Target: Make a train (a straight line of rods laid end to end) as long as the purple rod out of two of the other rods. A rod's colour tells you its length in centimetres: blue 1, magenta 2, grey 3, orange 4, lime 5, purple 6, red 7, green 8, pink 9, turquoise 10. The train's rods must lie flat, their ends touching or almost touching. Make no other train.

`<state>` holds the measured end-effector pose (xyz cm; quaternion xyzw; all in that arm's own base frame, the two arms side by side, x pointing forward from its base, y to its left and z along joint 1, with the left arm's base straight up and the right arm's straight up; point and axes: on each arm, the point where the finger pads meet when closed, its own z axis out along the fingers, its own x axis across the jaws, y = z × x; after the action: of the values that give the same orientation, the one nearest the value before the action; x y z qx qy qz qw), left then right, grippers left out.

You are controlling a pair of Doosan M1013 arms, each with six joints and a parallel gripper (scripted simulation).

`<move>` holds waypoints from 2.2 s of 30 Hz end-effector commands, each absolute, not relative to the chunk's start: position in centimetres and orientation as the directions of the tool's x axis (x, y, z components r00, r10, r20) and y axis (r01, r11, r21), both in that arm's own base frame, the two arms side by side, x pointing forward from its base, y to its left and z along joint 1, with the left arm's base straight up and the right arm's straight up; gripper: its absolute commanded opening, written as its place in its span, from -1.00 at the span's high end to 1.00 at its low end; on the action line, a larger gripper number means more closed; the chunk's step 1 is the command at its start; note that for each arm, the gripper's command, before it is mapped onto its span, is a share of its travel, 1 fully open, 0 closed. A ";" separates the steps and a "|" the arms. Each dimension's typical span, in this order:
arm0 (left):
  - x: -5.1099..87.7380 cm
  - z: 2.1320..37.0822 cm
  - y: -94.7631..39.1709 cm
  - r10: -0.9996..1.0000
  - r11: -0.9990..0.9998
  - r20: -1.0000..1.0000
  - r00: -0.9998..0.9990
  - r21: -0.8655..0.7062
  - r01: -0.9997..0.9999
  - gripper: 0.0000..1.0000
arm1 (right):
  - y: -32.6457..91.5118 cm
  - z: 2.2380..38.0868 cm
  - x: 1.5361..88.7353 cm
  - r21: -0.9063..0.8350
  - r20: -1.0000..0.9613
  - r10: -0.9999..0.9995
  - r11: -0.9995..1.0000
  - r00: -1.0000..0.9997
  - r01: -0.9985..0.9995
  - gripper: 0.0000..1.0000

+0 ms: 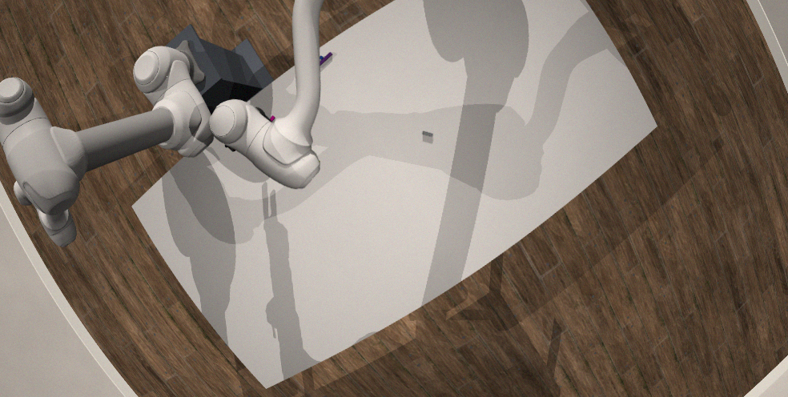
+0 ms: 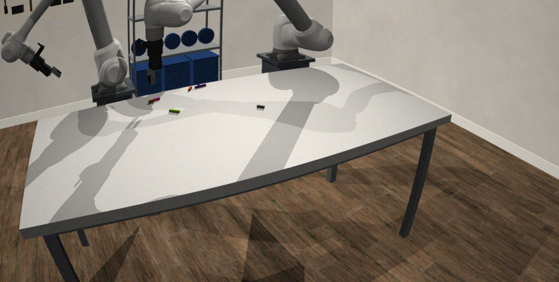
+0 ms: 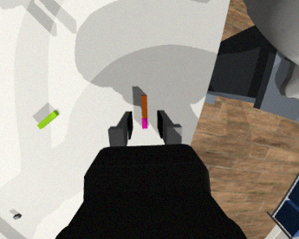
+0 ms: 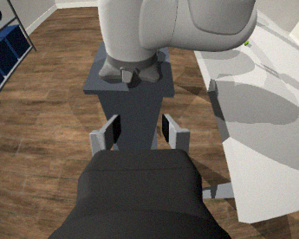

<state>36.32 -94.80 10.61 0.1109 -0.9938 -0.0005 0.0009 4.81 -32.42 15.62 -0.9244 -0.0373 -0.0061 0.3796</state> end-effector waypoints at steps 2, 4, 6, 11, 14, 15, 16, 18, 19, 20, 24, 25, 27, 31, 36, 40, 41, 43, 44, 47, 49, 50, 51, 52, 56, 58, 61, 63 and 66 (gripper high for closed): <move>36.4 11.3 -94.8 -0.222 0.975 -0.003 -0.975 -0.002 -0.222 -1.00 | -32.2 15.9 4.4 -0.706 0.038 0.072 -0.704 0.997 0.077 -1.00; 36.4 11.3 -94.8 -0.222 0.975 -0.003 -0.975 -0.002 -0.222 -1.00 | -32.2 15.9 4.4 -0.706 0.038 0.072 -0.704 0.997 0.077 -1.00; 36.4 11.3 -94.8 -0.222 0.975 -0.003 -0.975 -0.002 -0.222 -1.00 | -32.2 15.9 4.4 -0.706 0.038 0.072 -0.704 0.997 0.077 -1.00; 36.4 11.3 -94.8 -0.222 0.975 -0.003 -0.975 -0.002 -0.222 -1.00 | -32.2 15.9 4.4 -0.706 0.038 0.072 -0.704 0.997 0.077 -1.00; 36.4 11.3 -94.8 -0.222 0.975 -0.003 -0.975 -0.002 -0.222 -1.00 | -32.2 15.9 4.4 -0.706 0.038 0.072 -0.704 0.997 0.077 -1.00; 36.4 11.3 -94.8 -0.222 0.975 -0.003 -0.975 -0.002 -0.222 -1.00 | -32.2 15.9 4.4 -0.706 0.038 0.072 -0.704 0.997 0.077 -1.00; 36.4 11.3 -94.8 -0.222 0.975 -0.003 -0.975 -0.002 -0.222 -1.00 | -32.2 15.9 4.4 -0.706 0.038 0.072 -0.704 0.997 0.077 -1.00; 36.4 11.3 -94.8 -0.222 0.975 -0.003 -0.975 -0.002 -0.222 -1.00 | -32.2 15.9 4.4 -0.706 0.038 0.072 -0.704 0.997 0.077 -1.00; 36.4 11.4 -94.8 -0.222 0.975 -0.003 -0.975 -0.002 -0.222 -1.00 | -32.2 15.9 4.4 -0.706 0.038 0.072 -0.704 0.997 0.077 -1.00; 36.4 11.5 -94.8 -0.222 0.975 -0.003 -0.975 -0.002 -0.222 -1.00 | -32.2 15.9 4.4 -0.706 0.038 0.072 -0.704 0.997 0.077 -1.00; 36.4 11.8 -94.8 -0.222 0.975 -0.003 -0.975 -0.003 -0.222 -1.00 | -32.2 15.9 4.4 -0.706 0.038 0.072 -0.704 0.997 0.077 -1.00; 36.4 12.1 -94.9 -0.222 0.975 -0.003 -0.975 -0.004 -0.222 -1.00 | -32.2 15.9 4.4 -0.706 0.038 0.072 -0.704 0.997 0.077 -1.00; 36.4 12.7 -94.9 -0.222 0.975 -0.003 -0.975 -0.004 -0.222 -1.00 | -32.2 15.9 4.4 -0.706 0.038 0.072 -0.704 0.997 0.077 -1.00; 36.4 14.5 -94.8 -0.222 0.975 -0.003 -0.975 -0.004 -0.222 -1.00 | -32.2 15.9 4.4 -0.706 0.038 0.072 -0.704 0.997 0.077 -1.00; 36.4 17.3 -94.8 -0.222 0.975 -0.003 -0.975 -0.004 -0.222 -1.00 | -32.2 15.9 4.4 -0.706 0.038 0.072 -0.704 0.997 0.077 -1.00; 36.4 18.4 -94.8 -0.222 0.975 -0.003 -0.975 -0.004 -0.222 -1.00 | -32.2 15.9 4.4 -0.706 0.038 0.072 -0.704 0.997 0.077 -1.00; 36.4 18.8 -94.8 -0.222 0.975 -0.003 -0.975 -0.004 -0.222 -1.00 | -32.2 15.9 4.4 -0.706 0.038 0.072 -0.704 0.997 0.077 -1.00; 36.4 19.6 -94.8 -0.222 0.975 -0.003 -0.975 -0.004 -0.222 -1.00 | -32.2 15.9 4.4 -0.706 0.038 0.072 -0.704 0.997 0.077 -1.00; 36.4 19.9 -94.8 -0.222 0.975 -0.003 -0.975 -0.004 -0.222 -1.00 | -32.2 15.9 4.4 -0.706 0.038 0.072 -0.704 0.997 0.077 -1.00; 36.4 20.5 -94.8 -0.222 0.975 -0.003 -0.975 -0.004 -0.222 -1.00 | -32.2 15.9 4.4 -0.706 0.038 0.072 -0.704 0.997 0.077 -1.00; 36.4 20.6 -94.8 -0.222 0.975 -0.003 -0.975 -0.004 -0.222 -1.00 | -32.2 15.9 4.4 -0.706 0.038 0.072 -0.704 0.997 0.077 -1.00; 36.4 20.7 -94.8 -0.222 0.975 -0.003 -0.975 -0.004 -0.222 -1.00 | -32.2 15.9 4.4 -0.706 0.038 0.072 -0.704 0.997 0.077 -1.00; 36.4 20.6 -94.8 -0.222 0.975 -0.003 -0.975 -0.004 -0.222 -1.00 | -32.2 15.9 4.4 -0.706 0.038 0.072 -0.704 0.997 0.077 -1.00; 36.4 20.6 -94.8 -0.222 0.975 -0.003 -0.975 -0.003 -0.222 -1.00 | -32.2 15.9 4.4 -0.706 0.038 0.072 -0.704 0.997 0.077 -1.00; 36.4 20.4 -94.7 -0.222 0.975 -0.003 -0.975 -0.001 -0.222 -1.00 | -32.2 15.9 4.4 -0.706 0.038 0.072 -0.704 0.997 0.077 -1.00; 36.4 20.4 -94.8 -0.222 0.975 -0.003 -0.975 -0.003 -0.222 -1.00 | -32.2 15.9 4.4 -0.706 0.038 0.072 -0.704 0.997 0.077 -1.00; 36.4 20.4 -94.8 -0.222 0.975 -0.003 -0.975 -0.003 -0.222 -1.00 | -32.2 15.9 4.4 -0.706 0.038 0.072 -0.704 0.997 0.077 -1.00; 36.4 20.4 -94.8 -0.222 0.975 -0.003 -0.975 -0.003 -0.222 -1.00 | -32.2 15.9 4.4 -0.706 0.038 0.072 -0.704 0.997 0.077 -1.00; 36.4 20.4 -94.8 -0.222 0.975 -0.003 -0.975 -0.003 -0.222 -1.00 | -32.2 15.9 4.4 -0.706 0.038 0.072 -0.704 0.997 0.077 -1.00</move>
<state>36.32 -94.81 19.72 0.1108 -0.9938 -0.0007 0.0010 4.81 -32.42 15.62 -0.9244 -0.0373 -0.0061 0.3796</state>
